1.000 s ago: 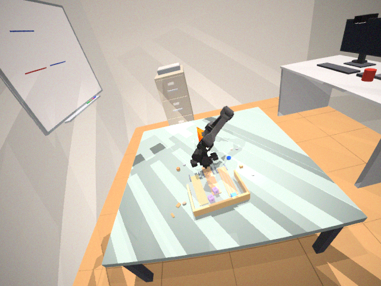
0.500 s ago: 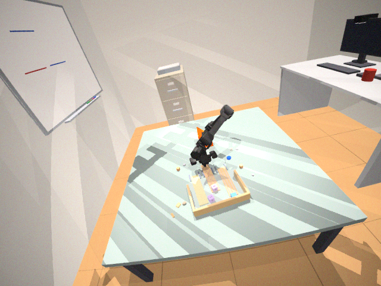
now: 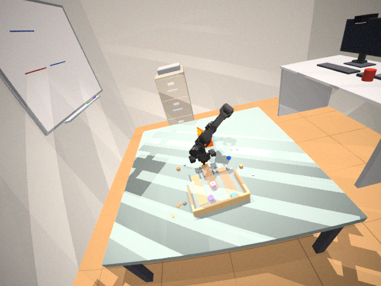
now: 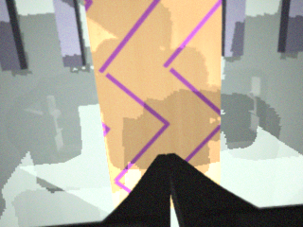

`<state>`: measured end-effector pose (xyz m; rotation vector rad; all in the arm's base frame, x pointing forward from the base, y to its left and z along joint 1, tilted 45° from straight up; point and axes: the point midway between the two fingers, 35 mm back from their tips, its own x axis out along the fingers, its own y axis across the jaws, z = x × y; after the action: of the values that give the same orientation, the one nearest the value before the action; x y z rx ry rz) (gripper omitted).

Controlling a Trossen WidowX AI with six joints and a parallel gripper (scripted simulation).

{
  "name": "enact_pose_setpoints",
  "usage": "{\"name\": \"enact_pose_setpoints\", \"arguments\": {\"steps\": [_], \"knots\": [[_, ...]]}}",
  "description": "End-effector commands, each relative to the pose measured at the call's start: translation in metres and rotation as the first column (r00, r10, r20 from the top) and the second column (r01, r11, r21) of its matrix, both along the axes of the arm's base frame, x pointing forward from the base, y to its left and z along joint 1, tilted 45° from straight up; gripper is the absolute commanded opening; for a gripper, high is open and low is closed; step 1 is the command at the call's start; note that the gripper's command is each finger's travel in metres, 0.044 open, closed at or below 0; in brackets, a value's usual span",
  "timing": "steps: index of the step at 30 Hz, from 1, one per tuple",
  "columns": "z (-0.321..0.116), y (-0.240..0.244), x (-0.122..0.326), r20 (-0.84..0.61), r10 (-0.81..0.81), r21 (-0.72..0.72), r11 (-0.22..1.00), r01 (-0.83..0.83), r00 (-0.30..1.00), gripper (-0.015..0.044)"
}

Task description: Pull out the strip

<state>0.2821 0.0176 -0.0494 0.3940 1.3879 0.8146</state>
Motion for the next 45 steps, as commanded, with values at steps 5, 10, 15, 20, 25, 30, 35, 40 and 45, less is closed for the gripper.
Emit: {"name": "enact_pose_setpoints", "arguments": {"steps": [5,10,15,20,25,30,35,40,45], "knots": [[-0.006,0.001,-0.020,-0.028,0.014,-0.002,1.000,-0.014,1.000,0.0000],[-0.008,-0.001,-0.027,-0.028,0.014,-0.002,1.000,-0.014,0.999,0.0000],[-0.009,-0.003,-0.034,-0.029,0.014,-0.003,1.000,-0.014,0.999,0.0000],[-0.010,-0.004,-0.041,-0.029,0.014,-0.003,1.000,-0.014,0.999,0.0000],[-0.011,-0.006,-0.049,-0.030,0.014,-0.003,1.000,-0.014,0.999,0.0000],[-0.012,-0.008,-0.057,-0.030,0.014,-0.003,1.000,-0.014,0.999,0.0000],[-0.013,-0.009,-0.064,-0.031,0.014,-0.003,1.000,-0.014,0.999,0.0000],[-0.014,-0.011,-0.072,-0.031,0.014,-0.004,1.000,-0.014,0.999,0.0000],[-0.016,-0.013,-0.079,-0.031,0.014,-0.004,1.000,-0.014,0.999,0.0000]]}}
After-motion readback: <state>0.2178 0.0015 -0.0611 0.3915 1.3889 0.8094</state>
